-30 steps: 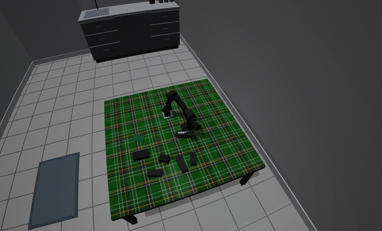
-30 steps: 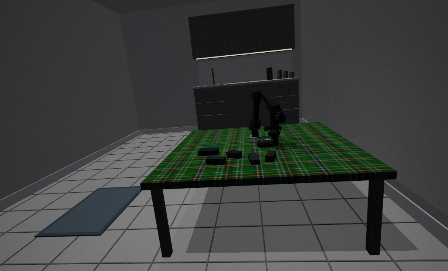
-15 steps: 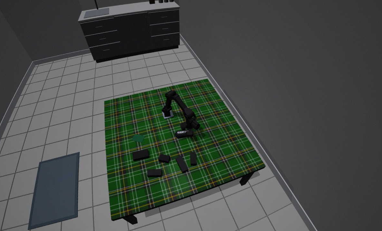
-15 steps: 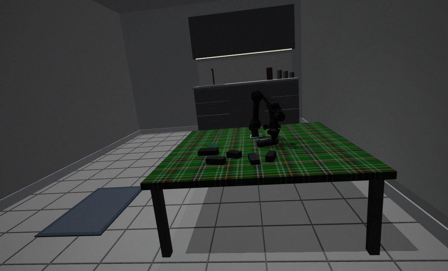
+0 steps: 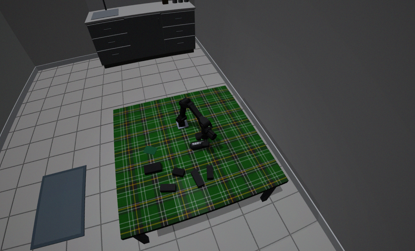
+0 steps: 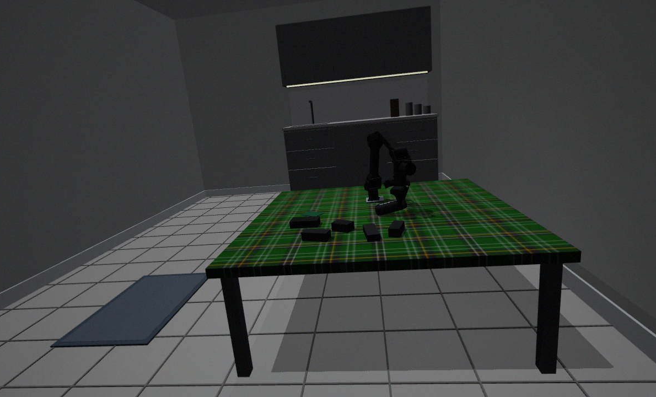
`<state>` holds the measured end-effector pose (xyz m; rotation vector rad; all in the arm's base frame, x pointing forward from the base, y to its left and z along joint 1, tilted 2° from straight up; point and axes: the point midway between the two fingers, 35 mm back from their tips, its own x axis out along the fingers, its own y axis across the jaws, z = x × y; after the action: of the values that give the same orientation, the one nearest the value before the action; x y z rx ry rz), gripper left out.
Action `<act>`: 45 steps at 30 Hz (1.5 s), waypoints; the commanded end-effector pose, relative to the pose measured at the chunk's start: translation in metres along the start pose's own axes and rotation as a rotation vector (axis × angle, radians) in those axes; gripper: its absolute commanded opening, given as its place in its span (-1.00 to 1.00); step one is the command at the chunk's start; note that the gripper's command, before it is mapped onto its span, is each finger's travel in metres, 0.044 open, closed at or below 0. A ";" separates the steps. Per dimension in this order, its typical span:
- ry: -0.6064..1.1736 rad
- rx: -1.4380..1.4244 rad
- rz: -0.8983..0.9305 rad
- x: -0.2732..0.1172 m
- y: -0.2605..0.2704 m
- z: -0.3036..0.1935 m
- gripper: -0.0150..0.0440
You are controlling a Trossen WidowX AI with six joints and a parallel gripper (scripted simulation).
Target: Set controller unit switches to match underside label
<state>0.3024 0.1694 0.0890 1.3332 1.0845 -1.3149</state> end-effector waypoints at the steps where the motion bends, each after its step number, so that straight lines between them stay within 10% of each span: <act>1: 0.002 -0.005 0.006 -0.007 0.000 0.003 0.65; 45: 0.001 -0.006 0.006 -0.034 0.000 0.026 0.65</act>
<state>0.2980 0.1483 0.1191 1.3338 1.0849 -1.3105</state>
